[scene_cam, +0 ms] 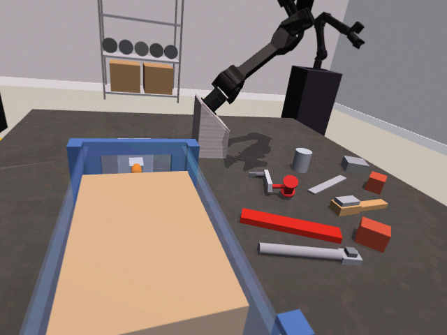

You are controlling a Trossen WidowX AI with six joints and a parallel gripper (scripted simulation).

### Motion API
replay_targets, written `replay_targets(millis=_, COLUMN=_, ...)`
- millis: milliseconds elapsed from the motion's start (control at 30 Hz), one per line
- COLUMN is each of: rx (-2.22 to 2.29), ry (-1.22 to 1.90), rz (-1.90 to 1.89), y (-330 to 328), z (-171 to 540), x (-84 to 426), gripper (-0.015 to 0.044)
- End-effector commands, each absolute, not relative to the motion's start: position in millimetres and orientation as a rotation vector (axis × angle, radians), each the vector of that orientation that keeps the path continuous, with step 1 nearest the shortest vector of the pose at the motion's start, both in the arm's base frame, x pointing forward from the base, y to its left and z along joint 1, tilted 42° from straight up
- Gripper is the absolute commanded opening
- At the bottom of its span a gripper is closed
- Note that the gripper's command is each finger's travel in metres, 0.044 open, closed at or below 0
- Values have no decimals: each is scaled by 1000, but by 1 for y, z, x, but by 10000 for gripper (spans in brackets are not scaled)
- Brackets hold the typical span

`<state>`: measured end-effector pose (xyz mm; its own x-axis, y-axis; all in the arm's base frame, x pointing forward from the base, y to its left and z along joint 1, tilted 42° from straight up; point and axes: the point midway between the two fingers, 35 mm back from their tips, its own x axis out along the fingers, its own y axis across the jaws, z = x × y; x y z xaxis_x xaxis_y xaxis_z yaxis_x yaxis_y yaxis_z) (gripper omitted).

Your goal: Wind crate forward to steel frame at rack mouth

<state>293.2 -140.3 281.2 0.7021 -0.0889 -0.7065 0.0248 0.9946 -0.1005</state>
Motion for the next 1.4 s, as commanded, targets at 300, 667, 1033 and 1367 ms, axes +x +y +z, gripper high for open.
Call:
replay_targets(millis=300, rx=-692, ry=742, rz=633, y=-39, z=201, x=341, gripper=440)
replay_targets(millis=667, rx=-1172, ry=419, rz=1206, y=51, z=137, x=336, gripper=440)
replay_targets(millis=1033, rx=-1514, ry=-118, rz=1651, y=128, z=82, x=299, gripper=440)
replay_targets(millis=1367, rx=-1627, ry=-459, rz=1811, y=160, z=58, x=271, gripper=440)
